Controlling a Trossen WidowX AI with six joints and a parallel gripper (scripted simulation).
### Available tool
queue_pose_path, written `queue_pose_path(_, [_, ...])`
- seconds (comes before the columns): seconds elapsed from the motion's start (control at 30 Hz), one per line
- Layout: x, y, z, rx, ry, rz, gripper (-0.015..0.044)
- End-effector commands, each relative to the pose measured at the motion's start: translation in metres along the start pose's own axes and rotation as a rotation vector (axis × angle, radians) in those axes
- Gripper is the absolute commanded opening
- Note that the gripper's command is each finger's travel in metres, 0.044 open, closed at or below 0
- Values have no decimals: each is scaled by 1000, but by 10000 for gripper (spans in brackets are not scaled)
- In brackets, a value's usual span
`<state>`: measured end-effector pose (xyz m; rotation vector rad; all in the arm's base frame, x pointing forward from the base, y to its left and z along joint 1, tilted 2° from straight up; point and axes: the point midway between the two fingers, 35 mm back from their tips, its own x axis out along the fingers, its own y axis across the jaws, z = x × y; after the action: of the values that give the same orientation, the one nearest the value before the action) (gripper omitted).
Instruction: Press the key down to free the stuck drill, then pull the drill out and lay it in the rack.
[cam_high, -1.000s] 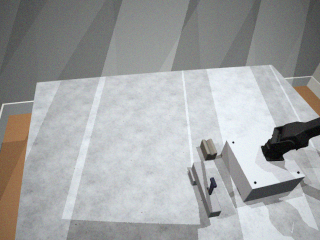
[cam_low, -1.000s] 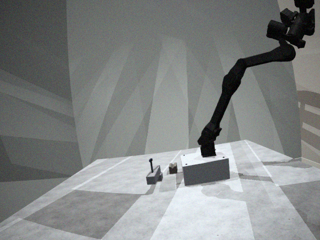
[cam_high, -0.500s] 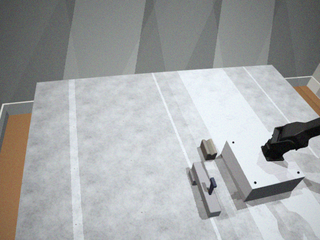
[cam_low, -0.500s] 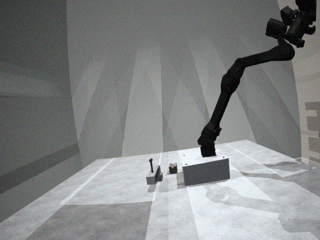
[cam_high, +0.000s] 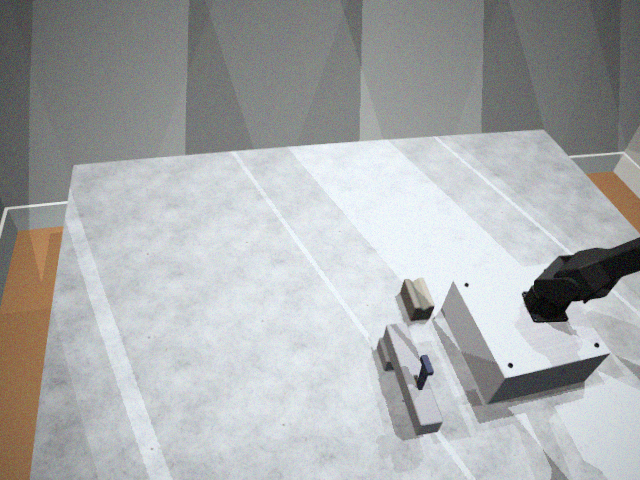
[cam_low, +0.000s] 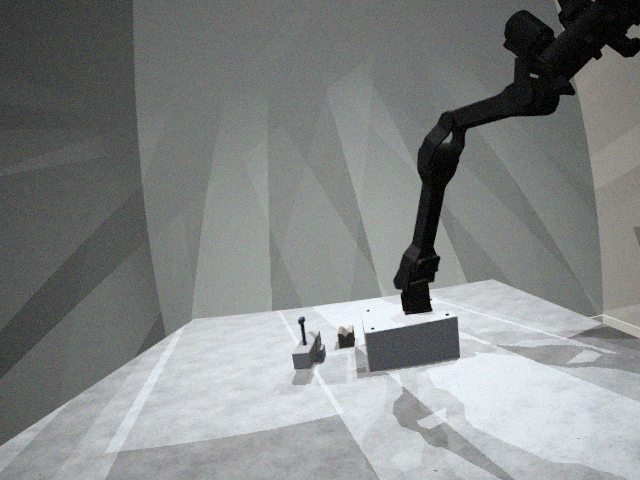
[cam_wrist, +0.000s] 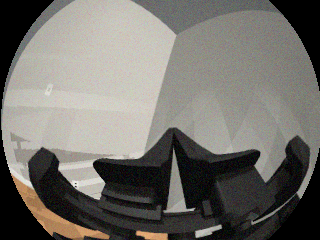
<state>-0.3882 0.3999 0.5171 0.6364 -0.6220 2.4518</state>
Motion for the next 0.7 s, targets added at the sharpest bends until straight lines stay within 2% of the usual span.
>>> queue_pose_path(0.0, [-24, -50, -27, 18, 133, -92, 0])
queue_pose_path(0.3, [-120, -166, -86, 85, 451, -360, 0])
queue_pose_path(0.67, [-287, -267, -118, 224, 774, -753, 0])
